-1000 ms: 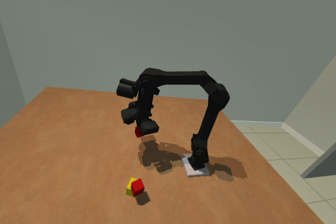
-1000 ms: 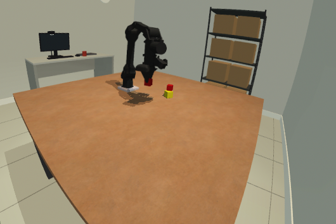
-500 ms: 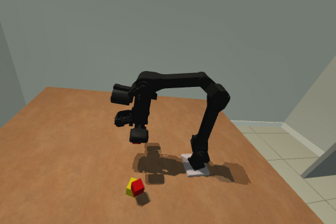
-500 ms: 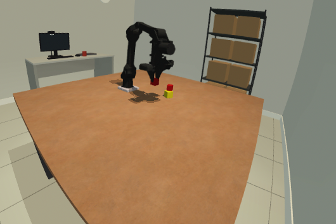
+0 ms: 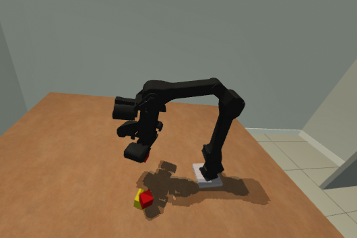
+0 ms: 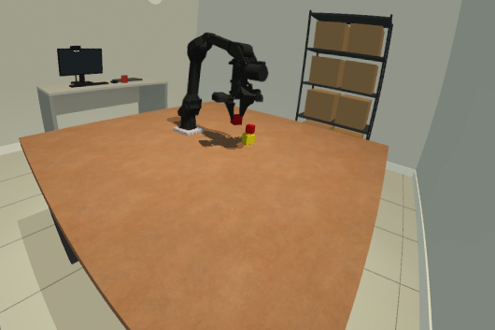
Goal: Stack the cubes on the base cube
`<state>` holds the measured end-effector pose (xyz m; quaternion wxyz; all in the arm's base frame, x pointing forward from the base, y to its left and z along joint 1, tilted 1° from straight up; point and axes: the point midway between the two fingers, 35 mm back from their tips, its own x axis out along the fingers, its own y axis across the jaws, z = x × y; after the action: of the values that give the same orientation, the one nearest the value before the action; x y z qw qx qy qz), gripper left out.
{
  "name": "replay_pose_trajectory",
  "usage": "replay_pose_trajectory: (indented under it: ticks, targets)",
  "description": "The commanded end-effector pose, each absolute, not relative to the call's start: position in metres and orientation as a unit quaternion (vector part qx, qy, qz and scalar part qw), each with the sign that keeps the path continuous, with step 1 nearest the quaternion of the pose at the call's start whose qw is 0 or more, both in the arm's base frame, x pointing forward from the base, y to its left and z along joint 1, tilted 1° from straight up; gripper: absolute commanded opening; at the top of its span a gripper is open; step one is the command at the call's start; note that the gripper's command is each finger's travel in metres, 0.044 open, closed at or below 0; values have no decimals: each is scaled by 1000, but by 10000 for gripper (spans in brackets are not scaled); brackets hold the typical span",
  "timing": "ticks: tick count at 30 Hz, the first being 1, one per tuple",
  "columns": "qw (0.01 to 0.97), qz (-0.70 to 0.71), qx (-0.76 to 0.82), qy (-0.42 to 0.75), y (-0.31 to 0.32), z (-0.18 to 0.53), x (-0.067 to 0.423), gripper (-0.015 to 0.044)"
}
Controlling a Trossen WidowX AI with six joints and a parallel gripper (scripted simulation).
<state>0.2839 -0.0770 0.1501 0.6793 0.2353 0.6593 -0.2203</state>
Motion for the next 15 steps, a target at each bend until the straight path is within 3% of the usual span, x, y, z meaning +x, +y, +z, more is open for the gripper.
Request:
replay_pose_trajectory:
  ticks: [1, 15]
  targets:
    - [668, -254, 269, 645, -68, 151, 288, 105]
    - [609, -363, 385, 590, -31, 150, 298, 105]
